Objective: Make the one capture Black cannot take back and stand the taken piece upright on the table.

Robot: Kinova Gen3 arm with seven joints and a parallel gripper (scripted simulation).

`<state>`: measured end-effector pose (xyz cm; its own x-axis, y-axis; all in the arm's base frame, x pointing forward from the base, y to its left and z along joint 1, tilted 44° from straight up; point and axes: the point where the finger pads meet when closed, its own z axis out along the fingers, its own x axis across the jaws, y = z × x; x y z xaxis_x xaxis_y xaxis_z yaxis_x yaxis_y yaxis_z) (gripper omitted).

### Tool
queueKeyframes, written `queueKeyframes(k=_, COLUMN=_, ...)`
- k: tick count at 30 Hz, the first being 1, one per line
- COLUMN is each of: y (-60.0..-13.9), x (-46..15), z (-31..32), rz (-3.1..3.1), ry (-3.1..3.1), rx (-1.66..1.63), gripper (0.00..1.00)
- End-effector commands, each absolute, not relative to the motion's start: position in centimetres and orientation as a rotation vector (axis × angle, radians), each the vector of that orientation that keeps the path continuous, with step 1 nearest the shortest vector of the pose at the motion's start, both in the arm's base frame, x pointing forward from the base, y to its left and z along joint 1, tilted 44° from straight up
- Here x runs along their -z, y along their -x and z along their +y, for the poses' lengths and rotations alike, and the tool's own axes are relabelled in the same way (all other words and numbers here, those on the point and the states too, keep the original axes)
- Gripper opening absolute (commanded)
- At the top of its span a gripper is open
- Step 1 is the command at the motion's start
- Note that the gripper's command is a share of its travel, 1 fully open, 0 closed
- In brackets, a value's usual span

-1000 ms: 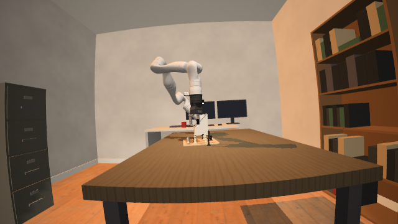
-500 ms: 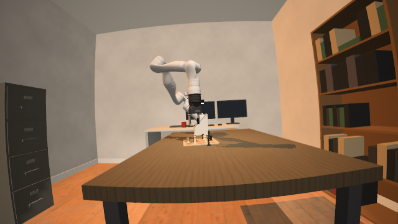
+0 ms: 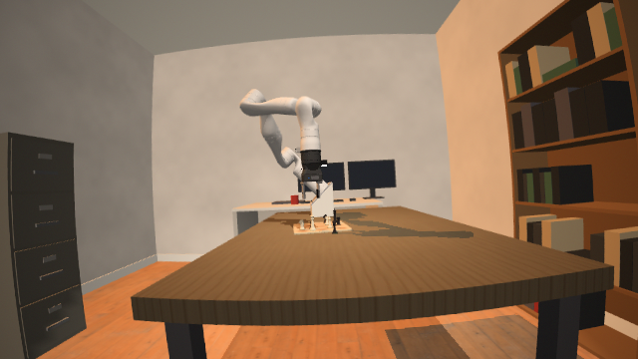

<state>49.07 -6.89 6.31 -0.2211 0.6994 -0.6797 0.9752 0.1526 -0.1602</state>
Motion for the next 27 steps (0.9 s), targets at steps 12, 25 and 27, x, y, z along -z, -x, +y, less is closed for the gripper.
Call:
queueKeyframes(k=12, y=-49.12, x=-6.44, z=-6.75, rz=1.967, ry=-1.608, rx=0.804, gripper=1.00)
queueKeyframes(k=25, y=-49.12, x=-6.44, z=-6.75, rz=1.967, ry=-1.608, rx=0.804, gripper=0.79)
queueKeyframes(k=27, y=-49.12, x=-6.44, z=-6.75, rz=1.967, ry=-1.608, rx=0.804, gripper=0.79)
